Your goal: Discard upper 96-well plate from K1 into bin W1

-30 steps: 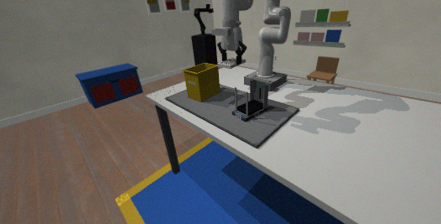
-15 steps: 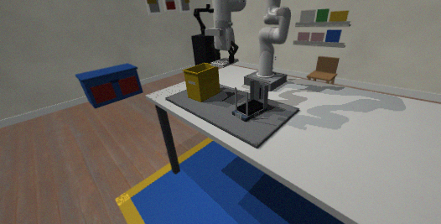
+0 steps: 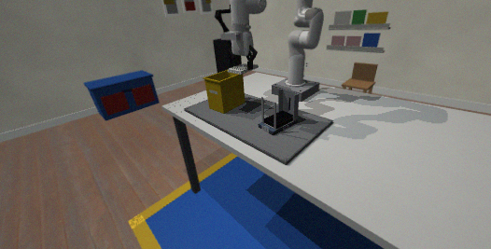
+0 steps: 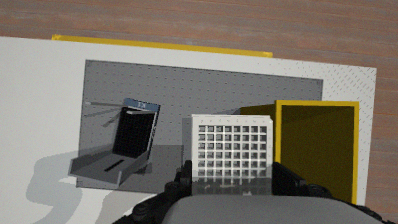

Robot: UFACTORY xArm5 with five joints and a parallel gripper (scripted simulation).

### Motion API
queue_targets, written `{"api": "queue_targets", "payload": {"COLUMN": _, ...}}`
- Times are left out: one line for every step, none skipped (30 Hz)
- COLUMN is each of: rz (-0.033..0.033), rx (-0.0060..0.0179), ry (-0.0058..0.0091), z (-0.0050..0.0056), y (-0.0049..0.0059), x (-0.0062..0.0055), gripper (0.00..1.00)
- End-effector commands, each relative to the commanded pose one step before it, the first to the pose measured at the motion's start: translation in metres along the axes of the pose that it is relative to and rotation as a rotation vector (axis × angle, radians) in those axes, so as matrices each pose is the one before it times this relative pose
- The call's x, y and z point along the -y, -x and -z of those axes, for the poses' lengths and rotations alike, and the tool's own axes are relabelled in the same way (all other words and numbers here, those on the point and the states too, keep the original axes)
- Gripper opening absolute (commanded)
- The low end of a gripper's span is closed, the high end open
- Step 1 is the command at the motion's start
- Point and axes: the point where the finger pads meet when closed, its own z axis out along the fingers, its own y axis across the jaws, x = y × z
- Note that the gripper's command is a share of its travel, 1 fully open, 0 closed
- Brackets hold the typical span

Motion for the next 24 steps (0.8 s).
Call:
{"api": "queue_targets", "payload": {"rz": 0.00069, "rx": -0.00330, "ry": 0.00044, "z": 0.00066, "y": -0.00104, "x": -0.01156, "gripper": 0.00}}
{"api": "queue_targets", "payload": {"rz": 0.00000, "rx": 0.00018, "ry": -0.00004, "z": -0.00024, "y": 0.00010, "x": -0.00334, "gripper": 0.00}}
{"api": "queue_targets", "payload": {"rz": 0.00000, "rx": 0.00017, "ry": -0.00004, "z": -0.00024, "y": 0.00010, "x": -0.00334, "gripper": 0.00}}
{"api": "queue_targets", "payload": {"rz": 0.00000, "rx": 0.00017, "ry": -0.00005, "z": -0.00024, "y": 0.00010, "x": -0.00334, "gripper": 0.00}}
{"api": "queue_targets", "payload": {"rz": 0.00000, "rx": 0.00017, "ry": -0.00005, "z": -0.00024, "y": 0.00010, "x": -0.00334, "gripper": 0.00}}
{"api": "queue_targets", "payload": {"rz": 0.00000, "rx": 0.00017, "ry": -0.00005, "z": -0.00024, "y": 0.00010, "x": -0.00334, "gripper": 0.00}}
{"api": "queue_targets", "payload": {"rz": 0.00000, "rx": 0.00017, "ry": -0.00005, "z": -0.00024, "y": 0.00010, "x": -0.00334, "gripper": 0.00}}
{"api": "queue_targets", "payload": {"rz": 0.00000, "rx": 0.00017, "ry": -0.00005, "z": -0.00024, "y": 0.00010, "x": -0.00334, "gripper": 0.00}}
{"api": "queue_targets", "payload": {"rz": 0.00000, "rx": 0.00016, "ry": -0.00006, "z": -0.00024, "y": 0.00010, "x": -0.00334, "gripper": 0.00}}
{"api": "queue_targets", "payload": {"rz": 0.00000, "rx": 0.00016, "ry": -0.00006, "z": -0.00024, "y": 0.00010, "x": -0.00334, "gripper": 0.00}}
{"api": "queue_targets", "payload": {"rz": 0.00000, "rx": 0.00016, "ry": -0.00006, "z": -0.00024, "y": 0.00010, "x": -0.00334, "gripper": 0.00}}
{"api": "queue_targets", "payload": {"rz": 0.00000, "rx": 0.00016, "ry": -0.00006, "z": -0.00024, "y": 0.00010, "x": -0.00334, "gripper": 0.00}}
{"api": "queue_targets", "payload": {"rz": 0.00000, "rx": 0.00016, "ry": -0.00007, "z": -0.00024, "y": 0.00010, "x": -0.00334, "gripper": 0.00}}
{"api": "queue_targets", "payload": {"rz": 0.00000, "rx": 0.00016, "ry": -0.00007, "z": -0.00024, "y": 0.00010, "x": -0.00334, "gripper": 0.00}}
{"api": "queue_targets", "payload": {"rz": 0.00000, "rx": 0.00015, "ry": -0.00007, "z": -0.00024, "y": 0.00010, "x": -0.00334, "gripper": 0.00}}
{"api": "queue_targets", "payload": {"rz": 0.00000, "rx": 0.00015, "ry": -0.00007, "z": -0.00024, "y": 0.00010, "x": -0.00334, "gripper": 0.00}}
{"api": "queue_targets", "payload": {"rz": 0.00000, "rx": 0.00000, "ry": 0.00000, "z": 0.00000, "y": 0.00000, "x": 0.00000, "gripper": 0.00}}
{"api": "queue_targets", "payload": {"rz": 0.00000, "rx": 0.00000, "ry": 0.00000, "z": 0.00000, "y": 0.00000, "x": 0.00000, "gripper": 0.00}}
{"api": "queue_targets", "payload": {"rz": 0.00000, "rx": 0.00015, "ry": -0.00007, "z": -0.00024, "y": 0.00010, "x": -0.00334, "gripper": 0.00}}
{"api": "queue_targets", "payload": {"rz": 0.00000, "rx": 0.00015, "ry": -0.00008, "z": -0.00024, "y": 0.00010, "x": -0.00334, "gripper": 0.00}}
{"api": "queue_targets", "payload": {"rz": 0.00000, "rx": 0.00015, "ry": -0.00008, "z": -0.00024, "y": 0.00010, "x": -0.00334, "gripper": 0.00}}
{"api": "queue_targets", "payload": {"rz": 0.00000, "rx": 0.00014, "ry": -0.00008, "z": -0.00024, "y": 0.00010, "x": -0.00334, "gripper": 0.00}}
{"api": "queue_targets", "payload": {"rz": 0.00000, "rx": 0.00014, "ry": -0.00008, "z": -0.00024, "y": 0.00010, "x": -0.00334, "gripper": 0.00}}
{"api": "queue_targets", "payload": {"rz": 0.00000, "rx": 0.00014, "ry": -0.00008, "z": -0.00024, "y": 0.00010, "x": -0.00334, "gripper": 0.00}}
